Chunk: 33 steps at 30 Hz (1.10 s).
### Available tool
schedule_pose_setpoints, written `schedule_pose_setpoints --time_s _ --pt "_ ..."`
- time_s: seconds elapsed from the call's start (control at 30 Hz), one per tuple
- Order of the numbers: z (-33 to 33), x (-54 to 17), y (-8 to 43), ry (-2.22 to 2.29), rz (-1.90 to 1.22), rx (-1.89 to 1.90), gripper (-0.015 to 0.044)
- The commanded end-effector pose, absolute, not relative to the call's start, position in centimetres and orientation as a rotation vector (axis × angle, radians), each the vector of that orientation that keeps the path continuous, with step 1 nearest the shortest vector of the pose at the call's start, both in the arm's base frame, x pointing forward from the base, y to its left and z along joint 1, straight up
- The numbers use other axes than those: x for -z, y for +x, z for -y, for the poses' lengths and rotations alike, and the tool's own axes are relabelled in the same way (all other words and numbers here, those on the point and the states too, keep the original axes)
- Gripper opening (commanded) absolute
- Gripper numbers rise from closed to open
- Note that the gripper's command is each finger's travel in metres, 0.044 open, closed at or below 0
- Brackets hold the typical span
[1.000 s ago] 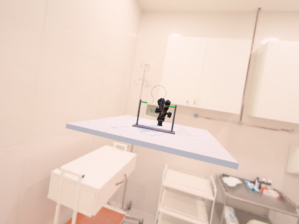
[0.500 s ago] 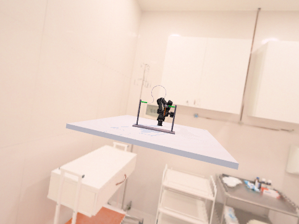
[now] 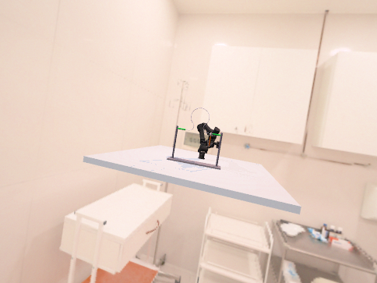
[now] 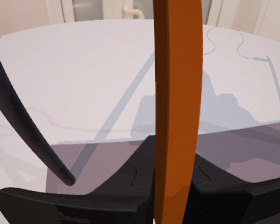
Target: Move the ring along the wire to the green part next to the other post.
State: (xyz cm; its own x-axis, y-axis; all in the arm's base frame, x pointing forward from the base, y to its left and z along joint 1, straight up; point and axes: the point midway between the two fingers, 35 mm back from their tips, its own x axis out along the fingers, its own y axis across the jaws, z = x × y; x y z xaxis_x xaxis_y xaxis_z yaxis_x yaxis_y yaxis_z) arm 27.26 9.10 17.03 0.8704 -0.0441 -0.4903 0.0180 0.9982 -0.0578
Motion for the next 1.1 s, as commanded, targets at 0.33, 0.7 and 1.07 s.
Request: schedule_pose_setpoints --time_s 0.33,0.7,1.07 --pt "-10.5 -17.2 27.3 -0.046 -0.511 0.036 -0.015" --pt "-11.6 -17.3 27.2 -0.045 -0.51 0.036 -0.015" --pt "-12.5 -17.2 27.1 -0.044 -0.51 0.036 -0.015"
